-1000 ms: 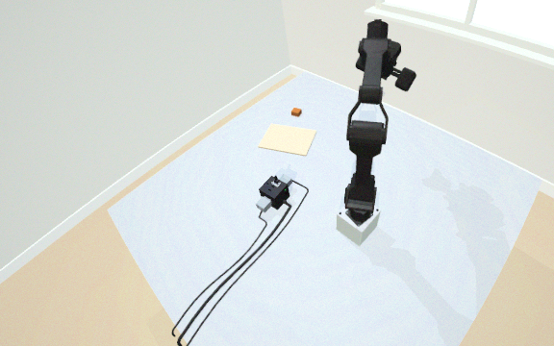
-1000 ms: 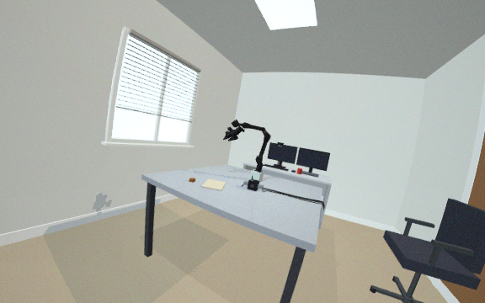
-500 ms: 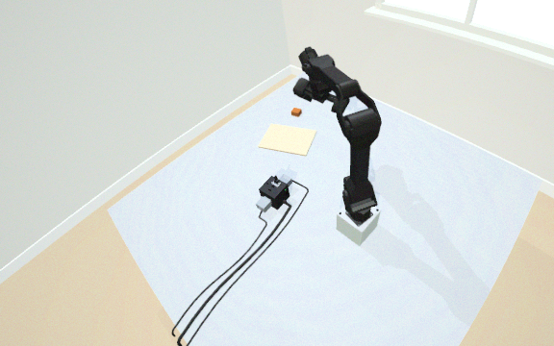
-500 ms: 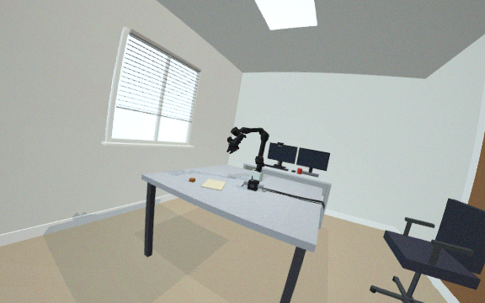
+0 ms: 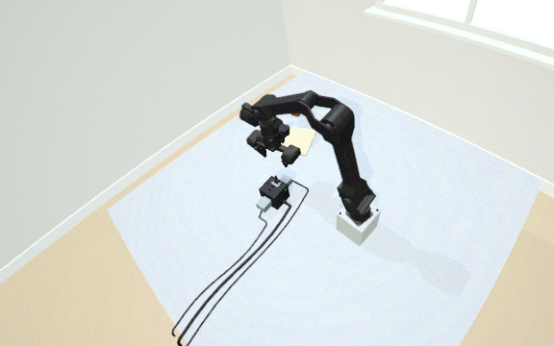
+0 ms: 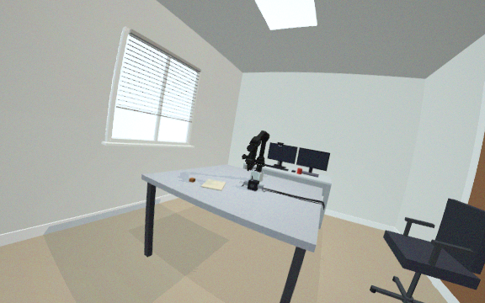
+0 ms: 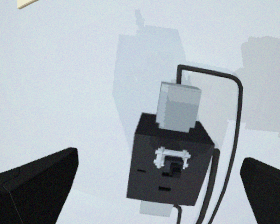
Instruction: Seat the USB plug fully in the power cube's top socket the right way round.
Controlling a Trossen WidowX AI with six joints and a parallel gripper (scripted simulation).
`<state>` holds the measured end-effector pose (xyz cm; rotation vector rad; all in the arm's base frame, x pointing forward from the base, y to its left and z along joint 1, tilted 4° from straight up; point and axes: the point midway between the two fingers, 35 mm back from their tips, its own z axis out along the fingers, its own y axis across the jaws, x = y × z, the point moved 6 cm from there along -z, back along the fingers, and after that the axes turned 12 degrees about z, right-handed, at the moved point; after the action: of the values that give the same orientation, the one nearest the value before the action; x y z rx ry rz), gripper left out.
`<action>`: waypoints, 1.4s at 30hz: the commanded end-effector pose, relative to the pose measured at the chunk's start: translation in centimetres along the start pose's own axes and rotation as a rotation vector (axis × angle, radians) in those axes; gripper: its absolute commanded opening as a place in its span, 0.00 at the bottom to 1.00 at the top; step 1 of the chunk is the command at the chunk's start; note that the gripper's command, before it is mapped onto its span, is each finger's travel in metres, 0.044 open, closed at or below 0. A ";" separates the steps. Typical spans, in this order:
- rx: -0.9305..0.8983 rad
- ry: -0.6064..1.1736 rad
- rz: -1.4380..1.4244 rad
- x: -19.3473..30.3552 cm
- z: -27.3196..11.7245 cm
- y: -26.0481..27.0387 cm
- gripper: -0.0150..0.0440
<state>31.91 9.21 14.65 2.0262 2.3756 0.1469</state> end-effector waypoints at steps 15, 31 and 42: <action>0.081 0.022 0.034 2.6 1.7 -1.4 1.00; 0.081 0.022 0.034 2.6 3.4 -1.5 1.00; 0.081 0.022 0.034 2.6 4.4 -1.6 1.00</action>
<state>30.33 11.79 10.70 2.1021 2.3972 0.0769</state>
